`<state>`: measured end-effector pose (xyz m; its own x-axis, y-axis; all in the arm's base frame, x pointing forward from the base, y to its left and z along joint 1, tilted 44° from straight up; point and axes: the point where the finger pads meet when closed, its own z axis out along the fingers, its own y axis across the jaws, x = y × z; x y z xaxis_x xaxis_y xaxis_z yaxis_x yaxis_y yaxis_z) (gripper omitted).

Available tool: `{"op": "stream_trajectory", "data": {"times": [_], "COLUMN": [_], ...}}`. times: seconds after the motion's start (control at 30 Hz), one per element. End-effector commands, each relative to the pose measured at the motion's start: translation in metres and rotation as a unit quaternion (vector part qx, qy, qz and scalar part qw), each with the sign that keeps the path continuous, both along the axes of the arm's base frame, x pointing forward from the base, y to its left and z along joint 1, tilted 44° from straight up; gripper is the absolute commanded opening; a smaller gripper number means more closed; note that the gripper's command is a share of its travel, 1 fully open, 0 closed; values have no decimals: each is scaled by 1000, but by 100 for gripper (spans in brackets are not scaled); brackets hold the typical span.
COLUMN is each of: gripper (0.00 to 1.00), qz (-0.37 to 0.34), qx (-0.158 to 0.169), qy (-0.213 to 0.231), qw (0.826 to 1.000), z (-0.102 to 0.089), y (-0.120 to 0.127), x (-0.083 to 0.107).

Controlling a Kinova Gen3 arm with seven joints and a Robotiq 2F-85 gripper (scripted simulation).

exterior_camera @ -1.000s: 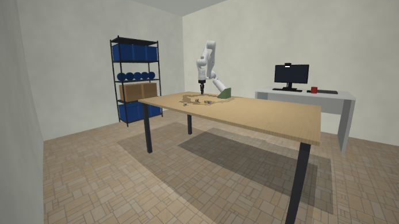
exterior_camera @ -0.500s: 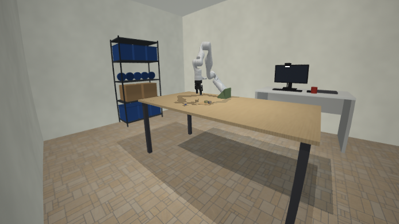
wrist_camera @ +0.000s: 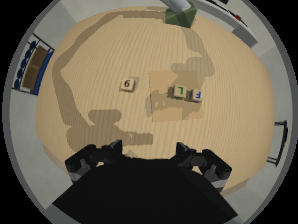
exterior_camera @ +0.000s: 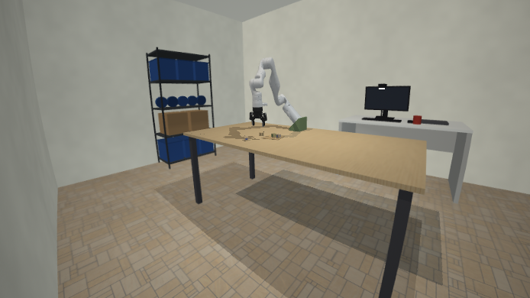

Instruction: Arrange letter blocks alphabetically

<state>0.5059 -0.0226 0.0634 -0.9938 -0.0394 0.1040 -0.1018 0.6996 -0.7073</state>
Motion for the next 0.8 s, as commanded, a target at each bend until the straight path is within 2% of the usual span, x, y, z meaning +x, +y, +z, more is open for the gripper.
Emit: {"op": "stream_trajectory", "data": {"times": [0.0, 0.03, 0.23, 0.5, 0.6, 0.77], "gripper": [100, 100, 100, 100, 100, 100], "qz": [5, 5, 83, 172, 181, 224], "qx": [6, 6, 12, 16, 16, 18], "qy": [7, 7, 78, 157, 166, 203], "qw": [1000, 1000, 993, 972, 969, 953], "z": [4, 4, 11, 20, 21, 26], "y": [-8, -8, -15, -24, -25, -30], "x": [8, 8, 26, 48, 50, 61]}}
